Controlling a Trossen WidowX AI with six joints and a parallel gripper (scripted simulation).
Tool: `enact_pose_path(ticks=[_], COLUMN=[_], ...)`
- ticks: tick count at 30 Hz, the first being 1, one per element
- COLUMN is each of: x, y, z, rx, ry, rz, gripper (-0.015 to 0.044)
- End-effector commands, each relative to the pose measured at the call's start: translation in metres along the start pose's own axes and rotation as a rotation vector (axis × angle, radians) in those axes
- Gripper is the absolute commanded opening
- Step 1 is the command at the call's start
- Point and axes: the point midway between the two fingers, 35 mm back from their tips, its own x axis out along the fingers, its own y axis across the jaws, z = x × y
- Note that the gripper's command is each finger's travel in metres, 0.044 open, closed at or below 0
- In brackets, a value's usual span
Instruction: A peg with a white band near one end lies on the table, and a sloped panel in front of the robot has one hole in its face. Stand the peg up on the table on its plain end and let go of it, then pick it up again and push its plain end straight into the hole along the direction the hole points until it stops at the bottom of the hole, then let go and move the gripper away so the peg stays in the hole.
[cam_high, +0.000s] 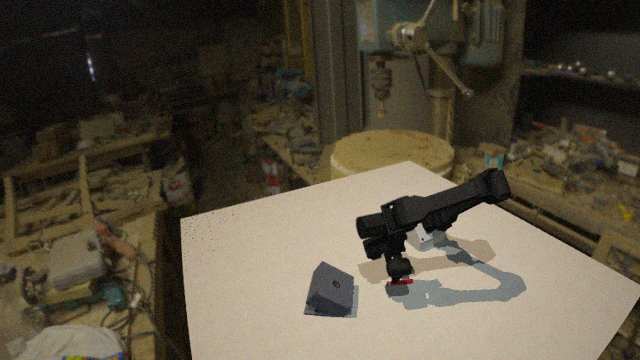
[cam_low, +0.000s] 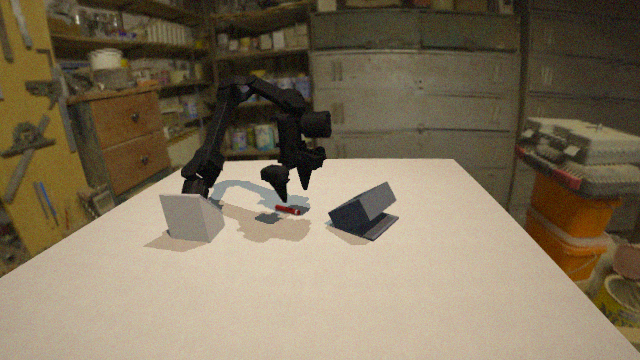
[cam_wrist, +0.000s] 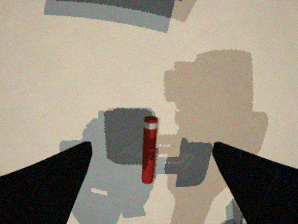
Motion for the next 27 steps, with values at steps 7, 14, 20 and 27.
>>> enact_pose_path(ticks=[7, 14, 20, 27], x=[0.018, 0.029, 0.038, 0.049], y=[-0.001, -0.001, -0.001, 0.000], z=[-0.002, -0.003, -0.004, -0.006], rx=[0.011, 0.011, 0.010, 0.010], ry=[0.008, 0.009, 0.010, 0.011], rz=[0.001, 0.003, 0.005, 0.007], gripper=[0.0440, 0.0440, 0.0440, 0.0440])
